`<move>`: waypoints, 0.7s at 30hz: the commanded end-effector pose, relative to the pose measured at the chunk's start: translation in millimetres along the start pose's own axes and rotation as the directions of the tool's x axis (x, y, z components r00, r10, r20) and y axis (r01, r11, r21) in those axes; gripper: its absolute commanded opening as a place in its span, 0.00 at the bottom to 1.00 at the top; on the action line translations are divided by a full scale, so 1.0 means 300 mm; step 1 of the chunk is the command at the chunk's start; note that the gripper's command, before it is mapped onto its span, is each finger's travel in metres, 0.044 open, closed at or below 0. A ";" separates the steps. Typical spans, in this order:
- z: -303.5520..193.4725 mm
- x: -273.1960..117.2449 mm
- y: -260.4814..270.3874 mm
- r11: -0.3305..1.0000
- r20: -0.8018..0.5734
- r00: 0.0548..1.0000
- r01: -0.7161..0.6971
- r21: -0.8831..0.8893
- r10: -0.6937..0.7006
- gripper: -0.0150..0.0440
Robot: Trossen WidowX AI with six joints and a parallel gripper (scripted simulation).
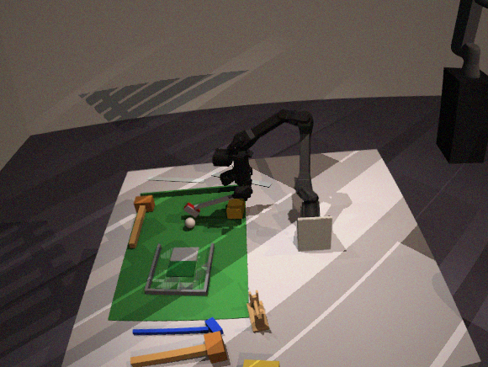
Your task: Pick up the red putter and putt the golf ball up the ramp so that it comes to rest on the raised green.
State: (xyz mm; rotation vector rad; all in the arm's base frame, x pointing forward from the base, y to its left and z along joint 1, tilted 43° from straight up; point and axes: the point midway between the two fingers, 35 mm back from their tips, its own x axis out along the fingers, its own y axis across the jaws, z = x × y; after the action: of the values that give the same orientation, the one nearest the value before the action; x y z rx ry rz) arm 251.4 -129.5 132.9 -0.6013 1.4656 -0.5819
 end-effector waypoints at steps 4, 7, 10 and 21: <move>0.007 0.002 -0.068 1.000 0.012 1.000 0.001 0.007 -0.001 0.25; 0.001 0.005 -0.059 1.000 0.004 1.000 0.002 0.009 -0.003 0.25; 0.003 0.005 -0.052 1.000 0.004 1.000 0.001 0.009 -0.002 0.25; 0.016 0.002 0.349 1.000 0.010 1.000 -0.012 0.006 0.011 0.25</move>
State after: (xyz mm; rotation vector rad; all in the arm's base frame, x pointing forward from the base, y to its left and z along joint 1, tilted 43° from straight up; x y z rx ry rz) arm 261.1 -74.2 79.6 -0.5856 1.4587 -0.5721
